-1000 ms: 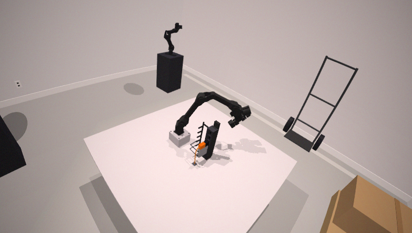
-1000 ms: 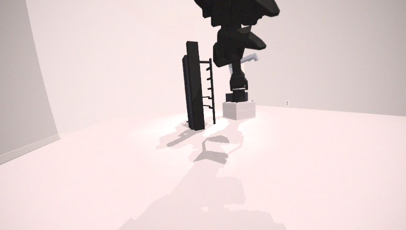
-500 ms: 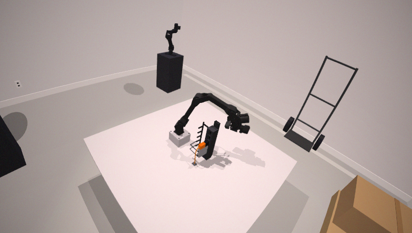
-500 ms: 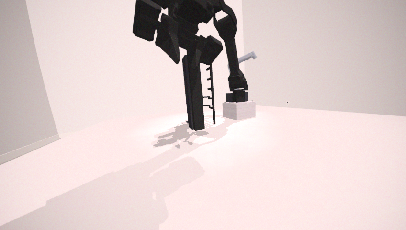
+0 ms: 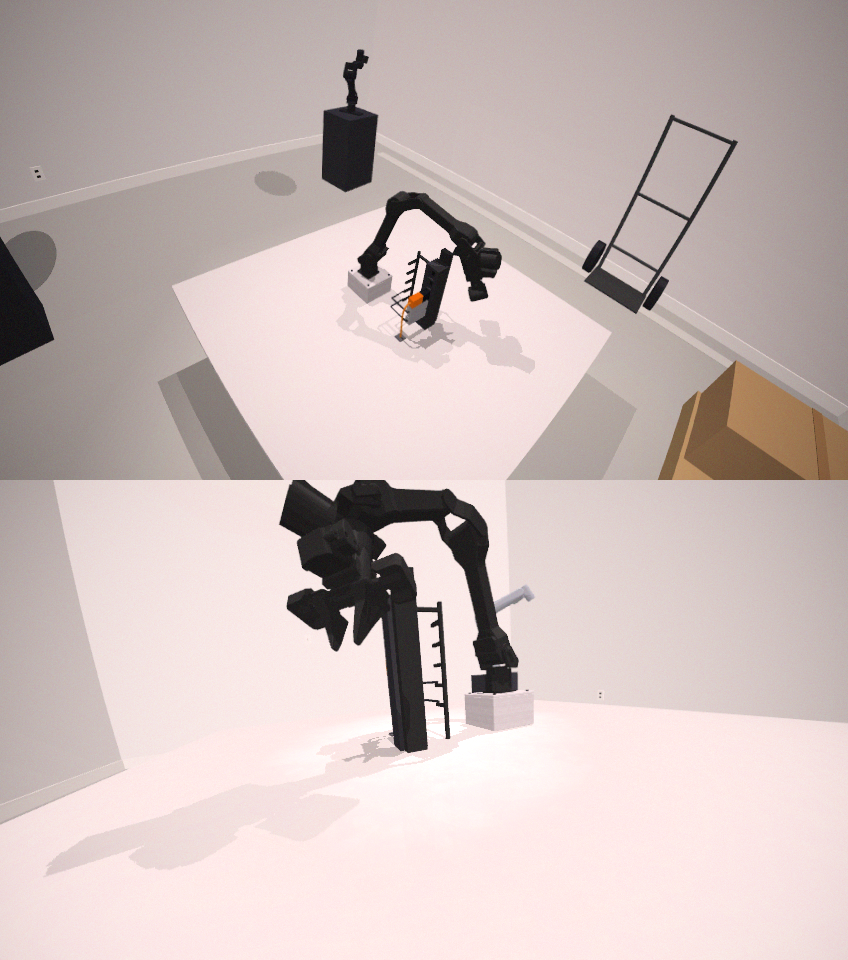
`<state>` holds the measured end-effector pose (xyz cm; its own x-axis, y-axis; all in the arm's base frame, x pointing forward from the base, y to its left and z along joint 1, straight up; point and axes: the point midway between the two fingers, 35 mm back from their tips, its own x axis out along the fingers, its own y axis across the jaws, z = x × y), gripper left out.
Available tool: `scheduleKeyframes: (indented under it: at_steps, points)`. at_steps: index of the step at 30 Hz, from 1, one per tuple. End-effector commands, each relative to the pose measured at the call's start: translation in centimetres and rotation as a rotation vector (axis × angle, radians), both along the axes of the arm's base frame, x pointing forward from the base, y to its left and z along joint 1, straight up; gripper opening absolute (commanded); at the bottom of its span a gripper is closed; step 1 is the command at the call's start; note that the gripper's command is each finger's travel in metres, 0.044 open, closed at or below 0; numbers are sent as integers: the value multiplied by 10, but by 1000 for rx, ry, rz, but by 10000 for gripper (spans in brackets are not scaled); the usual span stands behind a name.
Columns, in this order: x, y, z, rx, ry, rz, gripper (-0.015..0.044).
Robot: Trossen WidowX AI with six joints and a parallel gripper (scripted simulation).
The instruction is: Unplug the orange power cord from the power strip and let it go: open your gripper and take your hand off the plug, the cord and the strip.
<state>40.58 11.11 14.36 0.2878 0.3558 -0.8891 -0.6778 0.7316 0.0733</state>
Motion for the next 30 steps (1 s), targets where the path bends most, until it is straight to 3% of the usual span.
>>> scheduleKeyframes:
  at_steps: [1,15,27,30]
  points:
    - [-12,-74,-3,35,164,-567,160]
    - [-66,-177,6,151,363,-1518,160]
    - [-135,-218,-1,219,546,-2340,160]
    - [-139,-220,-1,221,552,-2386,160]
